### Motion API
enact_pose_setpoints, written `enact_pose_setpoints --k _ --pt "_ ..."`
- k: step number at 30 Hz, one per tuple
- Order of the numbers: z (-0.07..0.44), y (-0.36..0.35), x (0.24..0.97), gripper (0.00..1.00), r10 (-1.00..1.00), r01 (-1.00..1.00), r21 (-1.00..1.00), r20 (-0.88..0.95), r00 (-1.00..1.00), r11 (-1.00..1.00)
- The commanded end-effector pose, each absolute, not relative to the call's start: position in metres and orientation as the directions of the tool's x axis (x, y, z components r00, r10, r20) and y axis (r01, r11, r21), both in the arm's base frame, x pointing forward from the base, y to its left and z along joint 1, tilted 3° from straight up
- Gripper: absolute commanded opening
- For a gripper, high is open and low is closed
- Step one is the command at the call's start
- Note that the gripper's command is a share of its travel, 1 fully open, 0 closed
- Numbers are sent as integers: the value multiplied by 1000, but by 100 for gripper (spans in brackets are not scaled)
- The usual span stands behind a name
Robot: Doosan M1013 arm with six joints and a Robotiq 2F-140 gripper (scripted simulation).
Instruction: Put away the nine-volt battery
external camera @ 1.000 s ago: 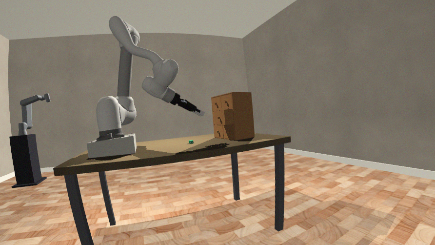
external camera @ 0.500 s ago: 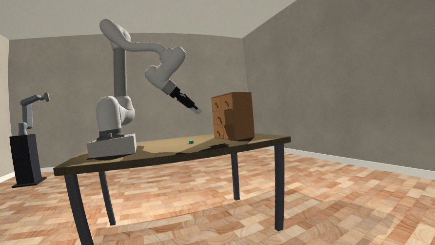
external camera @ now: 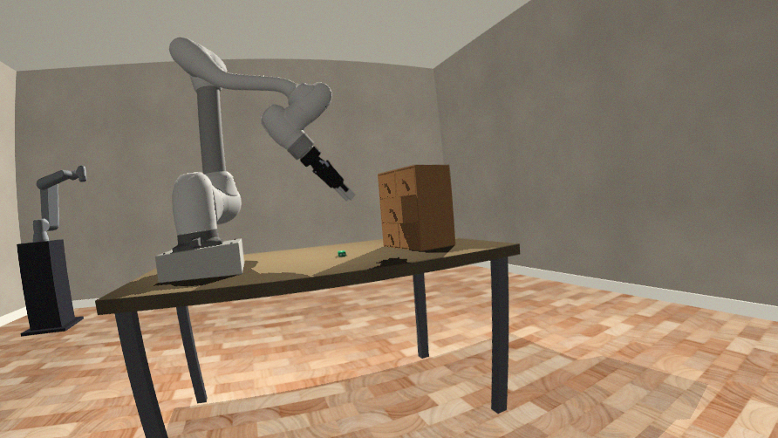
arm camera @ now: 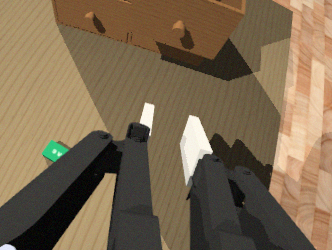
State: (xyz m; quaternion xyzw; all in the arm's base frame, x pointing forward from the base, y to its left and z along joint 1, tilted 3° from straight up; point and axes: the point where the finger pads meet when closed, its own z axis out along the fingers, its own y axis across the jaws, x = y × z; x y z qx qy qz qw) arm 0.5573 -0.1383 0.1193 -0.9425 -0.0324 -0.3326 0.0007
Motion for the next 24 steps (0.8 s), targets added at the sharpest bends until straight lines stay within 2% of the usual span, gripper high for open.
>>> enact_pose_setpoints --k 1,6,14,20,24 --pt "134 -138 547 20 55 65 -13 390 919 -998" --pt "144 -138 537 20 62 70 -9 361 930 -998" --pt "162 -140 521 20 73 79 -26 177 981 -997" --pt "167 -140 516 20 67 66 -22 -34 997 -998" --pt "168 -140 516 20 65 64 -20 -53 996 -998"
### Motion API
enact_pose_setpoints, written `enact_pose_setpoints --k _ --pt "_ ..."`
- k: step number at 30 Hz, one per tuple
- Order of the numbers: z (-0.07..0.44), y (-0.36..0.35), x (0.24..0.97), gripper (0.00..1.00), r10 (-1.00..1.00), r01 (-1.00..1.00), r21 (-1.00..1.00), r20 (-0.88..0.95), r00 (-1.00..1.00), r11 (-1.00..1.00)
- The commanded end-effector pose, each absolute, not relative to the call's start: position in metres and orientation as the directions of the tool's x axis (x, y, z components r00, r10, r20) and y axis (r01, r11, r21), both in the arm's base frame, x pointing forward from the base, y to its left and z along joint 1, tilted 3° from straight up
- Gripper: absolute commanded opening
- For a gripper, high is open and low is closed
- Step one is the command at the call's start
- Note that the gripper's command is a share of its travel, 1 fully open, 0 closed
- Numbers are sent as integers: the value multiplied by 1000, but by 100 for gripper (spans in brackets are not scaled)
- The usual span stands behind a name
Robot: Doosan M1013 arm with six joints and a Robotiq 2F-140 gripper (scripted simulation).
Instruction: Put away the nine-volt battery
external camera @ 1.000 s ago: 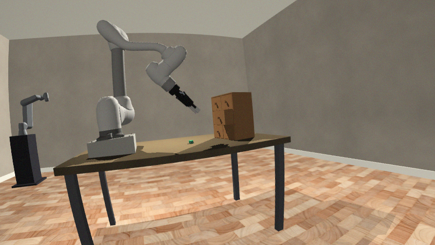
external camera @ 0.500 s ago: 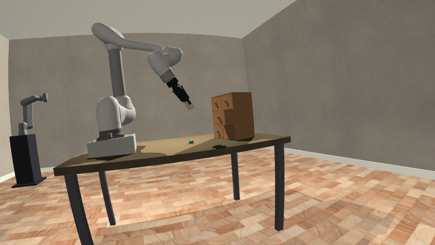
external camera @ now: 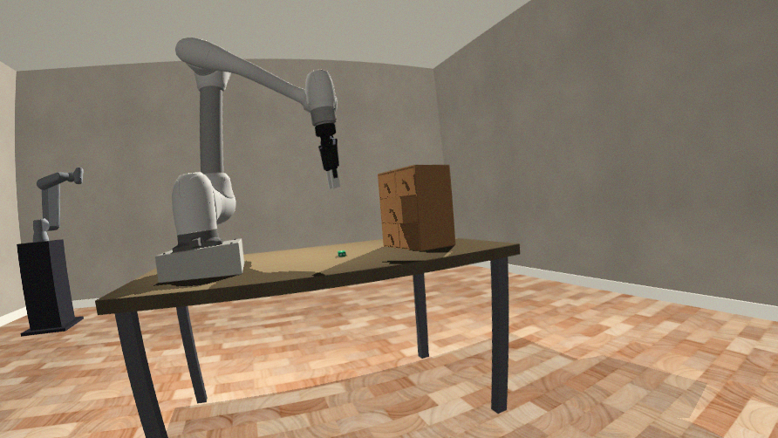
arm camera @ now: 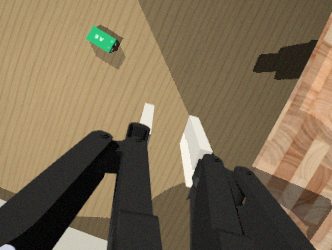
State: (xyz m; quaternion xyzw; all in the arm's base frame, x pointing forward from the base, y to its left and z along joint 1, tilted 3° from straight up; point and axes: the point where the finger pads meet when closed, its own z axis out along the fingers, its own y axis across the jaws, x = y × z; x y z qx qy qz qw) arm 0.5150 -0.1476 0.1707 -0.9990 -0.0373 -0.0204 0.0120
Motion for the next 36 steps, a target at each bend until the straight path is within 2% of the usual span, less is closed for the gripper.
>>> enact_pose_setpoints --k 1,12,13,36 --pt "168 -140 516 20 65 64 -20 -54 996 -998" --pt "168 -140 516 20 65 64 -20 -55 996 -998" --pt "168 -140 516 100 65 64 -20 -55 996 -998" --pt "169 -140 516 100 65 64 -20 -55 996 -998"
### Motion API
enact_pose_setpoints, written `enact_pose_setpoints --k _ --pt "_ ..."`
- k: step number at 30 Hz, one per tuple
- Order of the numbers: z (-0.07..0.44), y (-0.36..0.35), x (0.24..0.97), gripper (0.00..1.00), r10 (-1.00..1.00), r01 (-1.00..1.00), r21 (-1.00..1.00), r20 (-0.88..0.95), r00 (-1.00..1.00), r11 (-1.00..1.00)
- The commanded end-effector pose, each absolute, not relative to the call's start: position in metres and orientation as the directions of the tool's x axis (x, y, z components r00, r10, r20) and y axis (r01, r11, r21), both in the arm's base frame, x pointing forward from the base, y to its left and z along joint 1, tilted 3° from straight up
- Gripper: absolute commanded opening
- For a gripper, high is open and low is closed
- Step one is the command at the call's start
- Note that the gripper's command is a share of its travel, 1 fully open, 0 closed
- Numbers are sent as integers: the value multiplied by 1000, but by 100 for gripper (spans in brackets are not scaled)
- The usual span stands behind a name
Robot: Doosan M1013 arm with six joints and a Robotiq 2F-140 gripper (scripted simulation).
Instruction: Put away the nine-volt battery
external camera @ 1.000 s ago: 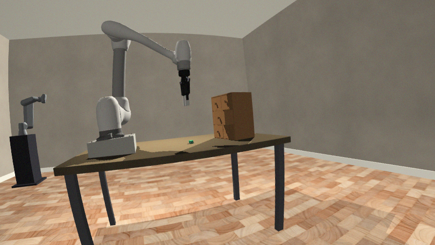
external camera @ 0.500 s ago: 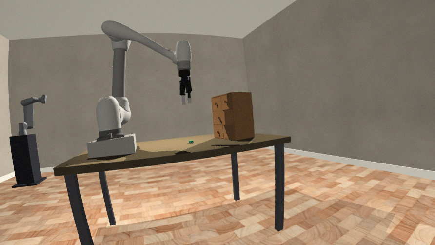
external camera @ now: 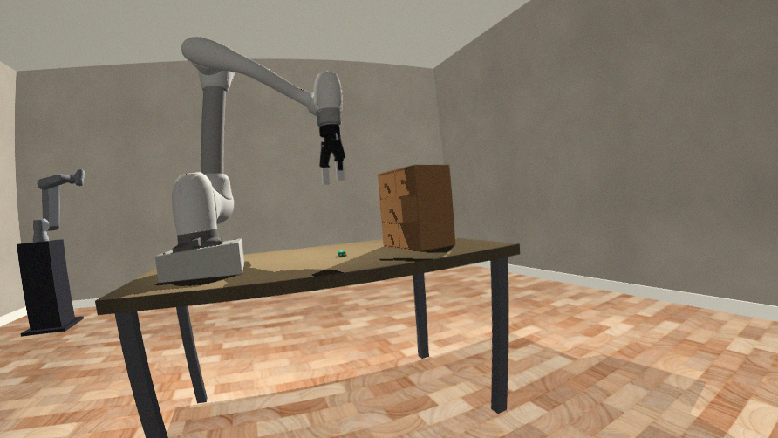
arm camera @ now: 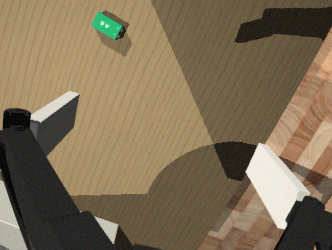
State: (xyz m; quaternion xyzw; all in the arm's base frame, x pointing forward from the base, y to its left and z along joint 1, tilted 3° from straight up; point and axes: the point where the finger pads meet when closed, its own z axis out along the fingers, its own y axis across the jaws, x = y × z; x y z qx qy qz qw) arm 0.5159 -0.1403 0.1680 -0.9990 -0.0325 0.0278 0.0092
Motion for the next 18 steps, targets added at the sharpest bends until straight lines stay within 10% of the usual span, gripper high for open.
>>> enact_pose_setpoints --k 1,18 --pt "170 -140 516 100 65 64 -20 -55 996 -998" --pt "282 -142 522 100 65 64 -20 -55 996 -998"
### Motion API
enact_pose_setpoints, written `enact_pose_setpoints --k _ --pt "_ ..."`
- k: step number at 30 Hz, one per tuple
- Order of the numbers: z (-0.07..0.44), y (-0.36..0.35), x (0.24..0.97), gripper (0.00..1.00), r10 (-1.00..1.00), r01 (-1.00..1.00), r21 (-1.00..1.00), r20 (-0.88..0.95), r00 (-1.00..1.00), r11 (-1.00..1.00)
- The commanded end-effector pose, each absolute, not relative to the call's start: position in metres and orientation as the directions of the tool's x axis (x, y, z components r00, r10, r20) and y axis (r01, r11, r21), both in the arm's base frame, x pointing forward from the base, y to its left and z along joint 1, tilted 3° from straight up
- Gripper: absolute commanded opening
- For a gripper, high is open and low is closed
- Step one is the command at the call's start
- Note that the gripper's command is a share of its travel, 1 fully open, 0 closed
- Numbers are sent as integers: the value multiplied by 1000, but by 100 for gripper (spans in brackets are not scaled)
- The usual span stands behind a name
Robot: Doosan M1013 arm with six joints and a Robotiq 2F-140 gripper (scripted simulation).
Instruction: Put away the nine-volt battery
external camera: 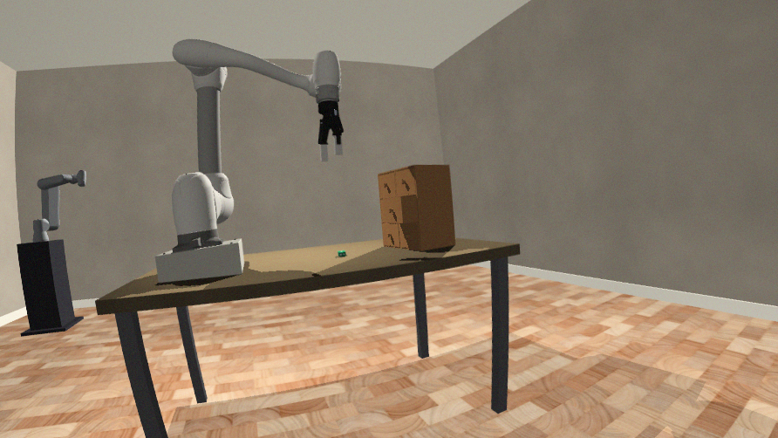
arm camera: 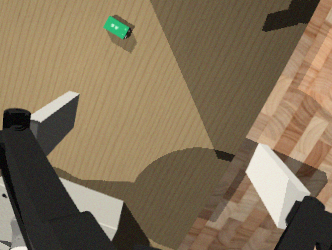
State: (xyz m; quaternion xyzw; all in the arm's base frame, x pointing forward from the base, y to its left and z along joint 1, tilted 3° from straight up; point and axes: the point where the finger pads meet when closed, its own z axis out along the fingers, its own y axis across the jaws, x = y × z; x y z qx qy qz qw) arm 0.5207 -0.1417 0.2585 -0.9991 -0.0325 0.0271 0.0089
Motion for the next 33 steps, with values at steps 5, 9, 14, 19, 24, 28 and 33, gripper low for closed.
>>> enact_pose_setpoints --k 5,9,14,19,24,28,33 --pt "305 -143 524 100 65 64 -20 -55 996 -998" --pt "307 -143 524 100 66 65 -20 -55 996 -998" --pt "307 -143 524 100 76 75 -21 -55 996 -997" --pt "307 -143 528 100 171 170 -26 -52 984 -985" --pt "307 -143 538 100 396 395 -37 -45 917 -918" --pt "307 -143 551 100 597 595 -46 -36 802 -802" --pt "307 -143 563 100 764 762 -51 -27 645 -645"
